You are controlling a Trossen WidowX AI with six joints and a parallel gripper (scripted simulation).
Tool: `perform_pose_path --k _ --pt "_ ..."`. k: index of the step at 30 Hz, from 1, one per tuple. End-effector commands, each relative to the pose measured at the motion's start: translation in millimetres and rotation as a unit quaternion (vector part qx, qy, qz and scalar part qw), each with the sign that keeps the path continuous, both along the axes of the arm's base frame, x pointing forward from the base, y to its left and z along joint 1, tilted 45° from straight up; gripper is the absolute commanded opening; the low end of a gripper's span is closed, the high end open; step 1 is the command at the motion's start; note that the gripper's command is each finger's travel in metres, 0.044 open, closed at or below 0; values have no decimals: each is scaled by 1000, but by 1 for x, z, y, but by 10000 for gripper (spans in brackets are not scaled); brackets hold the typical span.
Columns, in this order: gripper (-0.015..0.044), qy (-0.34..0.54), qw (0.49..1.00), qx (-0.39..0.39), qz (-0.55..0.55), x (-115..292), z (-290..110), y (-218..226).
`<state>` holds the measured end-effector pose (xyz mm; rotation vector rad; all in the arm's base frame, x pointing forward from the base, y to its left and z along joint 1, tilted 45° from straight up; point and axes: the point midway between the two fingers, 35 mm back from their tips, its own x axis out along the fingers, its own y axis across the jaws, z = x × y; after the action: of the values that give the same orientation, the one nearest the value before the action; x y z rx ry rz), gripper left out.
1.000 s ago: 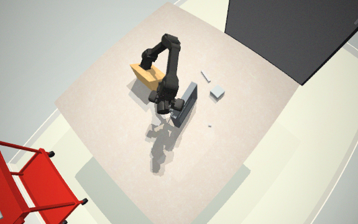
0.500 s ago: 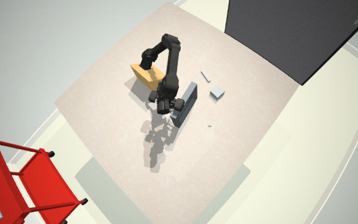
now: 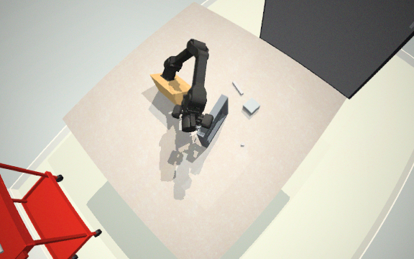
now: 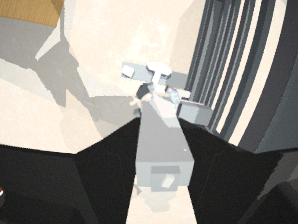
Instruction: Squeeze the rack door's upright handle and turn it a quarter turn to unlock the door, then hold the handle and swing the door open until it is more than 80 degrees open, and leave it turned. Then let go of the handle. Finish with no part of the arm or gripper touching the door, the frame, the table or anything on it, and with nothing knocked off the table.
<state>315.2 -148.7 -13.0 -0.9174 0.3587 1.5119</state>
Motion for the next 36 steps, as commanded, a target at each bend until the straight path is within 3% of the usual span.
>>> perform_pose_path --k 1,36 --pt "13 -1 1000 0 1 0 0 0" --pt "13 240 938 30 -248 -53 8 16"
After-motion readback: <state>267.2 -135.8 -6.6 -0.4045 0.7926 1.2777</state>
